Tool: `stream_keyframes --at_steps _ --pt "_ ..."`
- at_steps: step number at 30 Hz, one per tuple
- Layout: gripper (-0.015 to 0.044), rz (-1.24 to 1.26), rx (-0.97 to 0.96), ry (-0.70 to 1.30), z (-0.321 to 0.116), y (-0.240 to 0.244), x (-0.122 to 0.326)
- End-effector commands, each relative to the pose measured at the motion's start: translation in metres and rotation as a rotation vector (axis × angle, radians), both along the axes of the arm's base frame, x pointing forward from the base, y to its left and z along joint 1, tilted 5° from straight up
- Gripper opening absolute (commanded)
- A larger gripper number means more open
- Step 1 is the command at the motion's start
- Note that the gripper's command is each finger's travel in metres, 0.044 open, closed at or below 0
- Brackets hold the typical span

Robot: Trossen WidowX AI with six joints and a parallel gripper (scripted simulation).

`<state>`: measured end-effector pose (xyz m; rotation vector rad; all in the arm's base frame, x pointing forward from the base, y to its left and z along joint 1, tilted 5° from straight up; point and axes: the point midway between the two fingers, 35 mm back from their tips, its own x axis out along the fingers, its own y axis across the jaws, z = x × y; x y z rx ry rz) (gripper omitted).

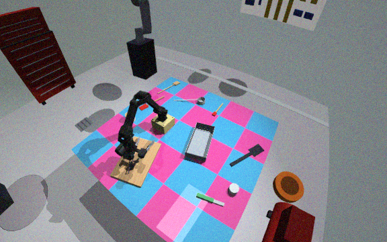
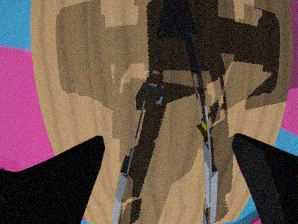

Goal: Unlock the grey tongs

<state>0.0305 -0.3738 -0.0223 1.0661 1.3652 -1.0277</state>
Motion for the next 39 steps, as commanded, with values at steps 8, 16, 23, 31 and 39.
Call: stream_keyframes --at_steps 8,16,23,31,39 --pt "0.044 0.003 -0.008 -0.009 0.06 0.014 0.11" --pt "0.044 0.005 -0.007 -0.01 0.082 0.03 0.148" --pt "0.044 0.018 -0.008 -0.011 0.112 0.031 0.15" --pt "0.044 0.026 -0.009 -0.012 0.131 0.033 0.15" --pt "0.044 0.026 -0.009 -0.012 0.131 0.033 0.15"
